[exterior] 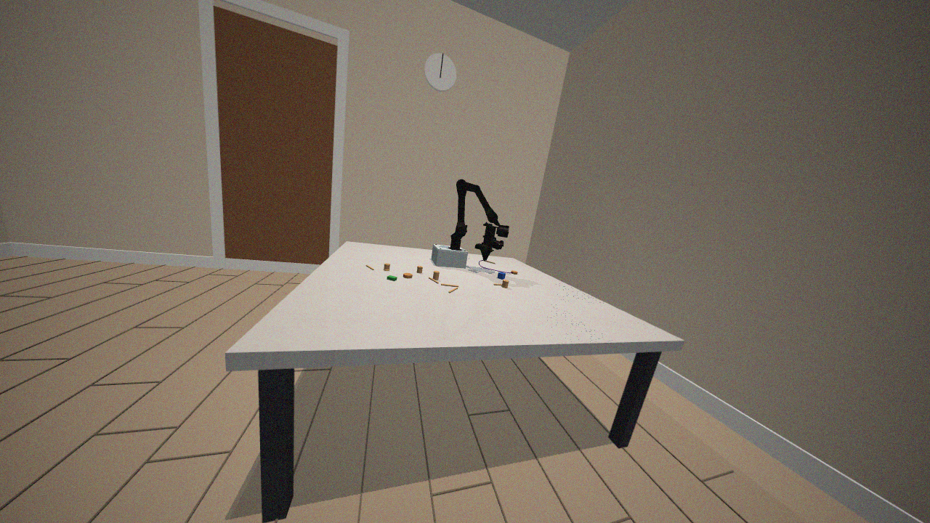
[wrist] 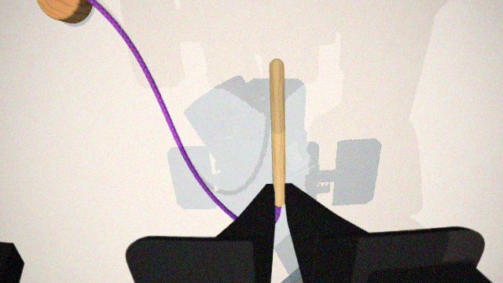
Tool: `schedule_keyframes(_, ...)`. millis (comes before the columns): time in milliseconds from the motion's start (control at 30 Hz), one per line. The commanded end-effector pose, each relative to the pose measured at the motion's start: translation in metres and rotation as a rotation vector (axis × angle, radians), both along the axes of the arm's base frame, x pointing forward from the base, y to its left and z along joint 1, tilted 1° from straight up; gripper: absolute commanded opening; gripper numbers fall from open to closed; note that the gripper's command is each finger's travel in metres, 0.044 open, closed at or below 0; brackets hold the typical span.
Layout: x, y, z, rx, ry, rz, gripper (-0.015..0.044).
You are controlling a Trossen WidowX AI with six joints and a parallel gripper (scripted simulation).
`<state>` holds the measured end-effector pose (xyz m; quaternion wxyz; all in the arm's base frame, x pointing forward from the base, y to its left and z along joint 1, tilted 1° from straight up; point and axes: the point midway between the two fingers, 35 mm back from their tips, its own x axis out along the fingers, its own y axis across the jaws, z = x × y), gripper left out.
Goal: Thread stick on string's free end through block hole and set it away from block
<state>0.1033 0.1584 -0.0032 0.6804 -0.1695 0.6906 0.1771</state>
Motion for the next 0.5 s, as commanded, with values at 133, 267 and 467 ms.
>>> schedule_keyframes(133,-0.012,-0.005,0.001,0.005,0.002,-0.006,0.0)
schedule_keyframes(267,-0.016,-0.008,0.001,0.004,0.003,-0.006,0.0)
schedule_keyframes(467,-0.023,-0.012,0.001,0.004,0.003,-0.006,0.0)
